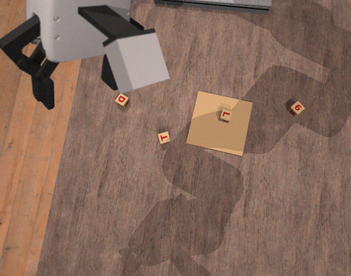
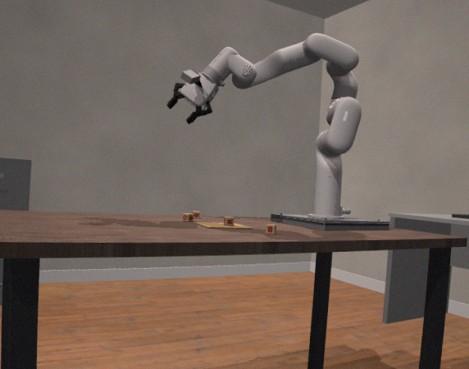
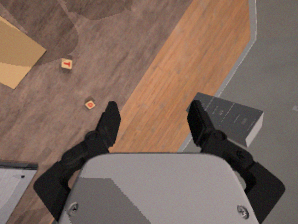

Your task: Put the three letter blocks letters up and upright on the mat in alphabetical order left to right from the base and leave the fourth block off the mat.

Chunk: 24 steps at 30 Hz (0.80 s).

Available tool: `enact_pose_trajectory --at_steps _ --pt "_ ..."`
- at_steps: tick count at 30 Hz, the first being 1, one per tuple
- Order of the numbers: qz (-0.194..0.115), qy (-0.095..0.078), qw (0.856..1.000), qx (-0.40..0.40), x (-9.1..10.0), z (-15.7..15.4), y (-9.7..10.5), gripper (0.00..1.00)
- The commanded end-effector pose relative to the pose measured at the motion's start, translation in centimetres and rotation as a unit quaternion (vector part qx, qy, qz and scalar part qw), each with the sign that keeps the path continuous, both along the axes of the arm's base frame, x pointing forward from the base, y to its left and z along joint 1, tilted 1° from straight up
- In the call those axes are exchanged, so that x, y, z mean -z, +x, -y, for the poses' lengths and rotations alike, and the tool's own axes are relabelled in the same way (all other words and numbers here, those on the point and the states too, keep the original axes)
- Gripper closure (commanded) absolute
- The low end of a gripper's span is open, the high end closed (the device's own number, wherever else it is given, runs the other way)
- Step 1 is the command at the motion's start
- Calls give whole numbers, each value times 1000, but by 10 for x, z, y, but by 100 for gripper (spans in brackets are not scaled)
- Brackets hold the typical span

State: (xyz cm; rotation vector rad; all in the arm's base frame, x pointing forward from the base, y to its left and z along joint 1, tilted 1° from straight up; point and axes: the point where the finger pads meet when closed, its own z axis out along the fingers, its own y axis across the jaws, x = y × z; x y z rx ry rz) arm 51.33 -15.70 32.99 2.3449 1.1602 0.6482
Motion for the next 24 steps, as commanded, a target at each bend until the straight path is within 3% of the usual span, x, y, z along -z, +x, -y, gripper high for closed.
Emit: enact_pose_trajectory --at_steps 1,19,24 --pt "2 -1 1000 0 -2 0 1 0" --pt "1 0 1000 -2 0 -3 1 0" --pt "-25 21 999 -42 32 -65 13 0"
